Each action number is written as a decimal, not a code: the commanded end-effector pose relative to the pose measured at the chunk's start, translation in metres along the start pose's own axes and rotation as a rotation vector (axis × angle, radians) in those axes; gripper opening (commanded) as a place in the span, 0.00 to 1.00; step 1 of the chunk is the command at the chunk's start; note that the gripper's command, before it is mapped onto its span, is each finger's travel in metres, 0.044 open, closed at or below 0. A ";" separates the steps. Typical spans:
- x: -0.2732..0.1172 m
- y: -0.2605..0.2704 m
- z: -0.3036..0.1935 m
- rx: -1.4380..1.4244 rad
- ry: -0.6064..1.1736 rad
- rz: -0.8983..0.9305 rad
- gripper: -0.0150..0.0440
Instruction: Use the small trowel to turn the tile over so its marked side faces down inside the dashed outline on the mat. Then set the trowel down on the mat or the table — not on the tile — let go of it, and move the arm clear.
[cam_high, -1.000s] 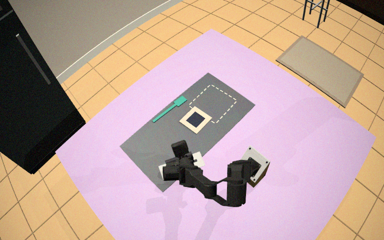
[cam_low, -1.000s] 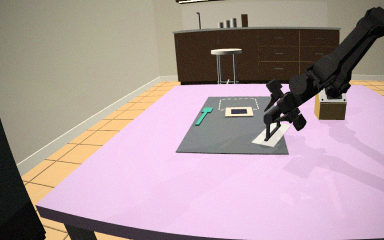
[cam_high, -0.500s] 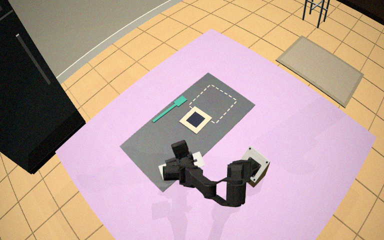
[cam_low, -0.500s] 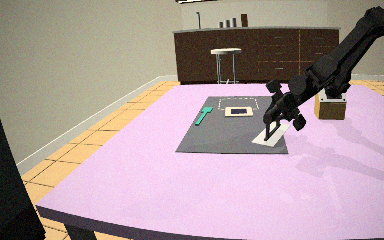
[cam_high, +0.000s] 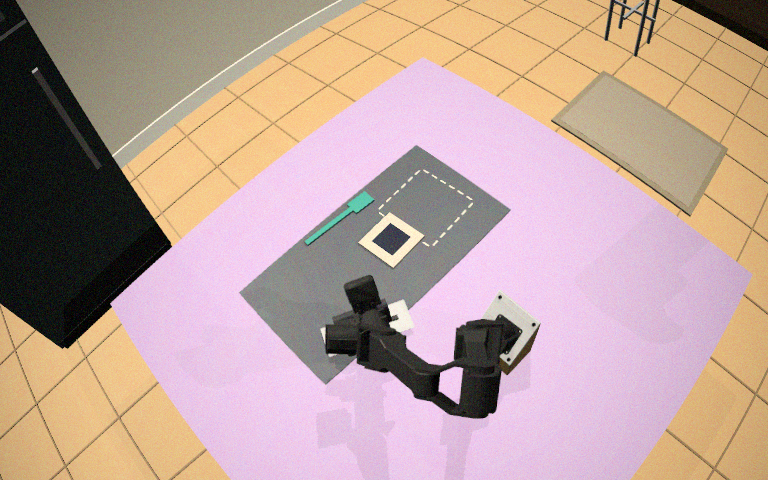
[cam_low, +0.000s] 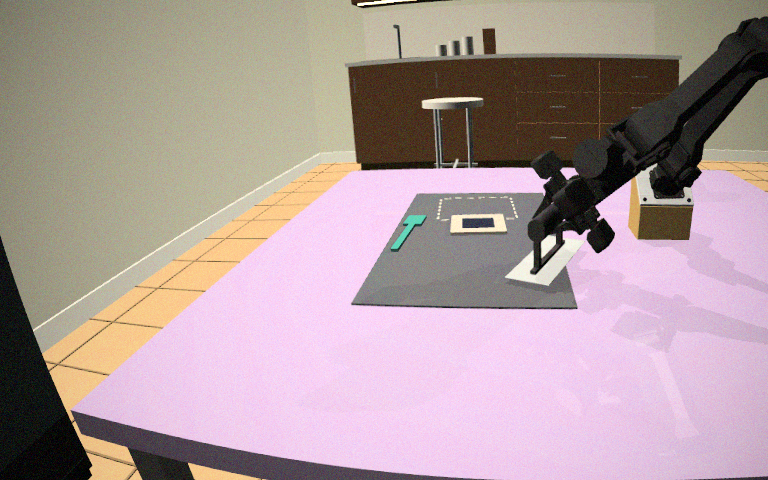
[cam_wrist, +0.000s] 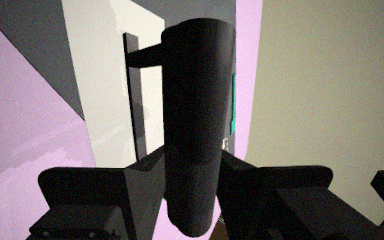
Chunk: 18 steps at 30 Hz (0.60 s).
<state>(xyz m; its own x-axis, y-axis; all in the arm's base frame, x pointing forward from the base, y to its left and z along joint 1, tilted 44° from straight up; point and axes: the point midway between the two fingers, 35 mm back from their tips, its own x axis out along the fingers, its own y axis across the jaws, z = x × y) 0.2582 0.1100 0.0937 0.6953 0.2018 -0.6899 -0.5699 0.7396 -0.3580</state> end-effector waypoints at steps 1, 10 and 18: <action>-0.015 -0.019 0.008 0.008 -0.029 -0.022 0.25; -0.032 -0.035 0.006 0.003 -0.031 -0.024 0.25; -0.027 -0.037 0.010 -0.001 -0.045 -0.018 0.25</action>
<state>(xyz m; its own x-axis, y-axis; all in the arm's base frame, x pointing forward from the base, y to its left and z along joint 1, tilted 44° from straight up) 0.2582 0.0838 0.1268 0.7096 0.2128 -0.6717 -0.5655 0.7407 -0.3627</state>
